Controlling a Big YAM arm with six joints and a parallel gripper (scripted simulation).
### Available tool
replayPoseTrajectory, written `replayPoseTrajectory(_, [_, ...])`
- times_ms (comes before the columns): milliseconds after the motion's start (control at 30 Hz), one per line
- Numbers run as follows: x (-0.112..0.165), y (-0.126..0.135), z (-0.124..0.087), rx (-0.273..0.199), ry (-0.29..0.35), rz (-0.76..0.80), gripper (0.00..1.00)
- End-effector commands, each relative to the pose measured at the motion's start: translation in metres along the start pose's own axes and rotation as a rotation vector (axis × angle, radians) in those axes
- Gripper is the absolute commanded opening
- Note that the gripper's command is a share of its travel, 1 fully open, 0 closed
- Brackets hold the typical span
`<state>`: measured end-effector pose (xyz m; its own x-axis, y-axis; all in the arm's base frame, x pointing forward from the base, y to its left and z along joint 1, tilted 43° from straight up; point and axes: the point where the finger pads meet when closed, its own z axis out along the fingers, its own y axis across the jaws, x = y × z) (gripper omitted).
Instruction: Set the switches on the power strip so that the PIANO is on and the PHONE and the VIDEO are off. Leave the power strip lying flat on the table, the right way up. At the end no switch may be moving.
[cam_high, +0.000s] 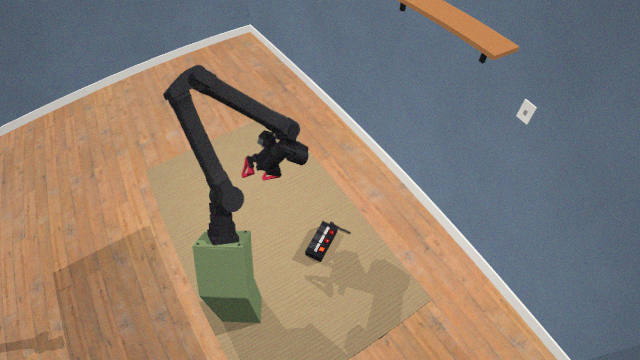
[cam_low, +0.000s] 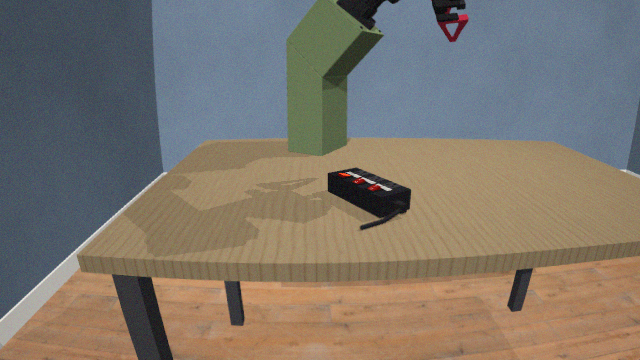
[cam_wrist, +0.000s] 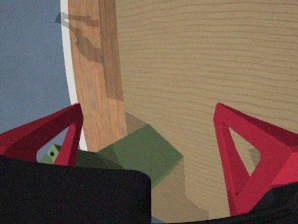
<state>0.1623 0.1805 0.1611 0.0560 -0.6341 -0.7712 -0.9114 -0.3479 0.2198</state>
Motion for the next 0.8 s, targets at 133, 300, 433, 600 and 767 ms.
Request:
replayPoseTrajectory(133, [-0.001, 0.000, -0.001, 0.004, 0.000, -0.003, 1.00])
replayPoseTrajectory(300, [-0.001, 0.000, -0.001, 0.004, 0.000, -0.003, 1.00])
replayPoseTrajectory(433, [-0.001, 0.000, -0.001, 0.004, 0.000, -0.003, 1.00])
replayPoseTrajectory(600, [-0.003, -0.007, -0.004, 0.018, -0.002, -0.017, 1.00])
replayPoseTrajectory(767, [0.004, -0.040, -0.009, 0.074, -0.021, -0.020, 1.00])
